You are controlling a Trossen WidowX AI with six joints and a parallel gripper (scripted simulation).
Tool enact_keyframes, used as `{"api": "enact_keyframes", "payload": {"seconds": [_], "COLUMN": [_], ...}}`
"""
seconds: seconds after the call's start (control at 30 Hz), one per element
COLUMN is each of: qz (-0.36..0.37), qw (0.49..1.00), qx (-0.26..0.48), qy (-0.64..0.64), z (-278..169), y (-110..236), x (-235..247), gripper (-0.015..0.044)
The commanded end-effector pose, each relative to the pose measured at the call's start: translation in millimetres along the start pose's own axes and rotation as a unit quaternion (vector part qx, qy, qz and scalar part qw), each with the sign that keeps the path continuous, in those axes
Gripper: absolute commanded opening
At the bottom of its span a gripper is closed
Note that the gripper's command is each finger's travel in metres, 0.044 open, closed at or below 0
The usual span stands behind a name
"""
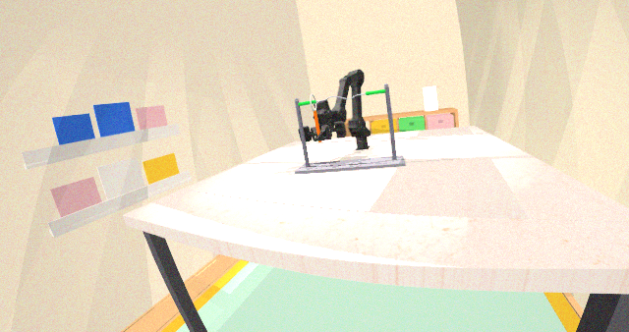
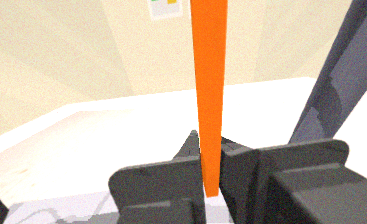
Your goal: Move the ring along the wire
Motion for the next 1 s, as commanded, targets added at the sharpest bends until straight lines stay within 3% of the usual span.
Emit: {"api": "enact_keyframes", "payload": {"seconds": [0.0, 0.97], "qz": [-0.004, -0.062], "qw": [1.000, 0.966], "qx": [0.016, 0.248], "qy": [0.004, -0.032], "z": [4.1, 43.8], "y": [4.7, 54.3], "x": [3.2, 49.2], "gripper": [-0.0150, -0.0150]}}
Point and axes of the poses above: the point midway between the two fingers, 35 mm back from their tips, its own y axis back along the fingers, its own x axis across the jaws, z = x × y, the point moved 9 cm from there along y, back along the fingers, and after that the axes turned 8 degrees about -y, right-handed, at the moved point
